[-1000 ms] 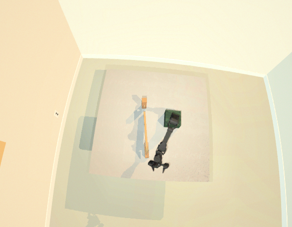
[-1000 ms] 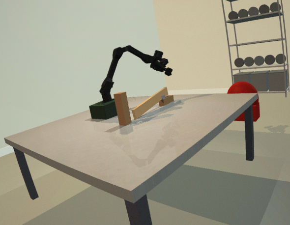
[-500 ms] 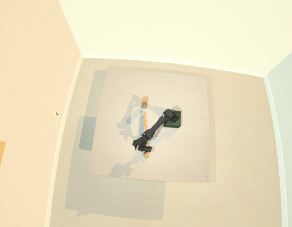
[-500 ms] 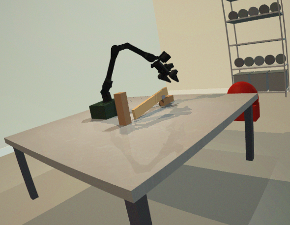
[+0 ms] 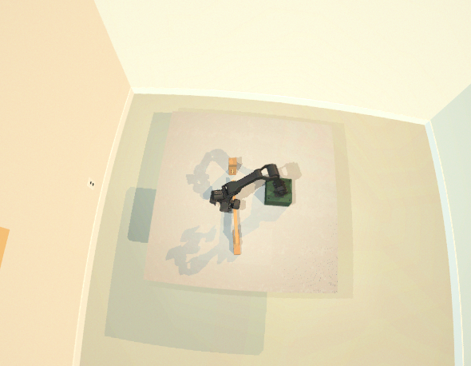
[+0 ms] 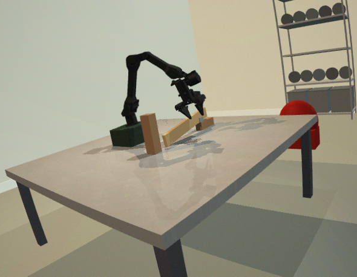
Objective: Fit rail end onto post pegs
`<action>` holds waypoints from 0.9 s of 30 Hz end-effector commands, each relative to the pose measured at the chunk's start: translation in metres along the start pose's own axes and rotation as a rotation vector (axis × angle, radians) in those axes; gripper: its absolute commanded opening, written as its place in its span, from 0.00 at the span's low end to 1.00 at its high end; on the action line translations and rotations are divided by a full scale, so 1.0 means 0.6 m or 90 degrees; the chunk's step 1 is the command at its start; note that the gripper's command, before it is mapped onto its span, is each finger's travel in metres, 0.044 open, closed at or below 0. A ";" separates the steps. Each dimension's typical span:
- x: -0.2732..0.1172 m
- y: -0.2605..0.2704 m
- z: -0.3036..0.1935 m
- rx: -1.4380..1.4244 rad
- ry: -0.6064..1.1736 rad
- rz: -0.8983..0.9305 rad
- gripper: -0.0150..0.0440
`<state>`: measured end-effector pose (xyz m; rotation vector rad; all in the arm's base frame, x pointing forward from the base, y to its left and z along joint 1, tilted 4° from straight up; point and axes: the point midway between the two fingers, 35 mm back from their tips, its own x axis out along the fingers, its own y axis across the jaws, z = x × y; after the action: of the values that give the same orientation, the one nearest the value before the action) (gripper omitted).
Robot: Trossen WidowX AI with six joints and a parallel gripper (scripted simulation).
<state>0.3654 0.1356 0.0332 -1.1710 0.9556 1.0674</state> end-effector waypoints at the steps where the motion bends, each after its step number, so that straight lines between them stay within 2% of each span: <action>1: -0.017 0.025 -0.121 -0.065 0.076 0.057 1.00; 7: -0.044 0.073 -0.236 -0.133 0.127 0.143 1.00; 27: -0.018 0.077 -0.243 -0.132 0.128 0.144 1.00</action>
<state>0.3148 -0.0060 0.0186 -1.3816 1.1717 1.2638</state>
